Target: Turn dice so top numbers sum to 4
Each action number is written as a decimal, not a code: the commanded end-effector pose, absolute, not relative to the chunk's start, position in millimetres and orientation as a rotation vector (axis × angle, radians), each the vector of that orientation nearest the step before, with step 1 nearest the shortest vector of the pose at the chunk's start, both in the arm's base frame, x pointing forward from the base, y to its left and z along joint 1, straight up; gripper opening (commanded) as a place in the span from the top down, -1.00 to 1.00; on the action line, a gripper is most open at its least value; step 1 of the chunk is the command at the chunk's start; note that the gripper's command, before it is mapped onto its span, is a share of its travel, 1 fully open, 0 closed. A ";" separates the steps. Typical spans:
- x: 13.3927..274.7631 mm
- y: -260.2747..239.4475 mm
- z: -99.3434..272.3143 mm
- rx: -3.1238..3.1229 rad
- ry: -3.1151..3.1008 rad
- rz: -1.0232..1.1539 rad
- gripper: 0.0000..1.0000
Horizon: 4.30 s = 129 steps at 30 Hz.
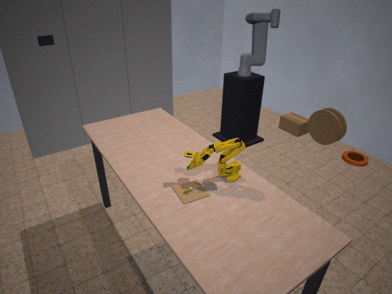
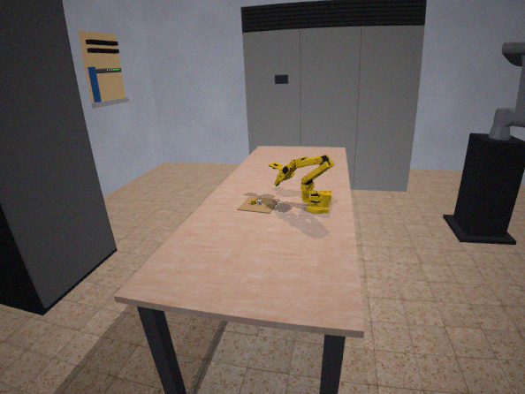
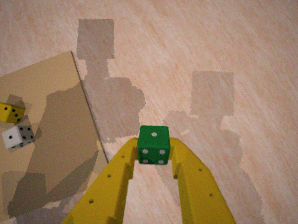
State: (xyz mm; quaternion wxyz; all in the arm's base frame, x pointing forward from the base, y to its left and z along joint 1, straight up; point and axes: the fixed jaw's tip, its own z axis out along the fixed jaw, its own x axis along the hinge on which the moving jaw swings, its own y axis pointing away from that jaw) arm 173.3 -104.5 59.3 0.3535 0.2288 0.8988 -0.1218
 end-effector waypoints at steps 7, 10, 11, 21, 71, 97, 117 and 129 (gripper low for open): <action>176.9 -110.7 68.6 0.609 2.244 -0.337 1.00; 177.2 -111.9 68.4 0.614 2.236 -0.341 1.00; 177.4 -112.7 68.3 0.616 2.231 -0.343 1.00; 179.5 -126.1 66.7 0.661 2.146 -0.382 1.00; 161.0 -169.7 70.4 0.806 1.767 -0.561 1.00; 157.8 -170.3 59.6 0.831 1.794 -0.558 1.00; 157.8 -170.3 51.7 0.831 1.794 -0.558 1.00; 157.8 -170.3 49.0 0.831 1.794 -0.558 1.00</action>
